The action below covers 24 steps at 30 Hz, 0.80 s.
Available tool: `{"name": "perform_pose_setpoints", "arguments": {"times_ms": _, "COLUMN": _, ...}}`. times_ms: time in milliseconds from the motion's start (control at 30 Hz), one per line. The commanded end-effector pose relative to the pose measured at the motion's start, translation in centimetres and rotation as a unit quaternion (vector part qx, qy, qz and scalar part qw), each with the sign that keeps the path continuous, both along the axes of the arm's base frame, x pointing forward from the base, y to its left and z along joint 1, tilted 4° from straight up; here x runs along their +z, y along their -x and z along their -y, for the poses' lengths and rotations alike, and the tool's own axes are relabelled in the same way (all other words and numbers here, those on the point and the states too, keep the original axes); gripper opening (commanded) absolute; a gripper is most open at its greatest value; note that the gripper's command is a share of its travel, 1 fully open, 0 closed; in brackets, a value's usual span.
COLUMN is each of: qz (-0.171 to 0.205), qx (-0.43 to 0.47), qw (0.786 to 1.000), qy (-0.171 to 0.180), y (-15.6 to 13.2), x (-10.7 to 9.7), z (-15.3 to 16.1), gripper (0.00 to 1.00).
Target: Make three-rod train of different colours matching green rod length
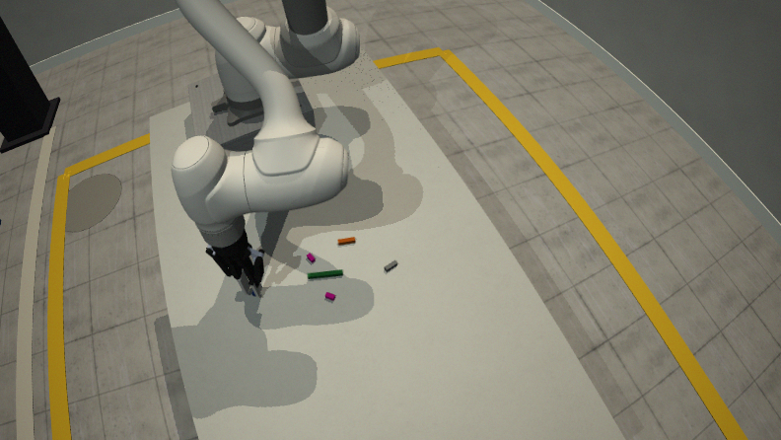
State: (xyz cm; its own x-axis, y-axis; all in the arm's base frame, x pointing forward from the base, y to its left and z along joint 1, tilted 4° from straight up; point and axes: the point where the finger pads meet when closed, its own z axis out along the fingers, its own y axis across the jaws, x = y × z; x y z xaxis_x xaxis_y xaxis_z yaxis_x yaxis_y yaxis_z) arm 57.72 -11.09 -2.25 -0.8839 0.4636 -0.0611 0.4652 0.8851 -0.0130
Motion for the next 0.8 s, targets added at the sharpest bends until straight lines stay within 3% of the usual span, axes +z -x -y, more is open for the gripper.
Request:
{"name": "perform_pose_setpoints", "arguments": {"times_ms": 0, "qz": 0.0, "qx": 0.0, "qw": 1.0, "qy": 0.0, "y": 0.0, "x": -0.1, "z": 0.0, "gripper": 0.15}}
{"name": "perform_pose_setpoints", "arguments": {"times_ms": 767, "qz": 0.0, "qx": 0.0, "qw": 1.0, "qy": 0.0, "y": -0.1, "x": -1.6, "z": 0.1, "gripper": 0.15}}
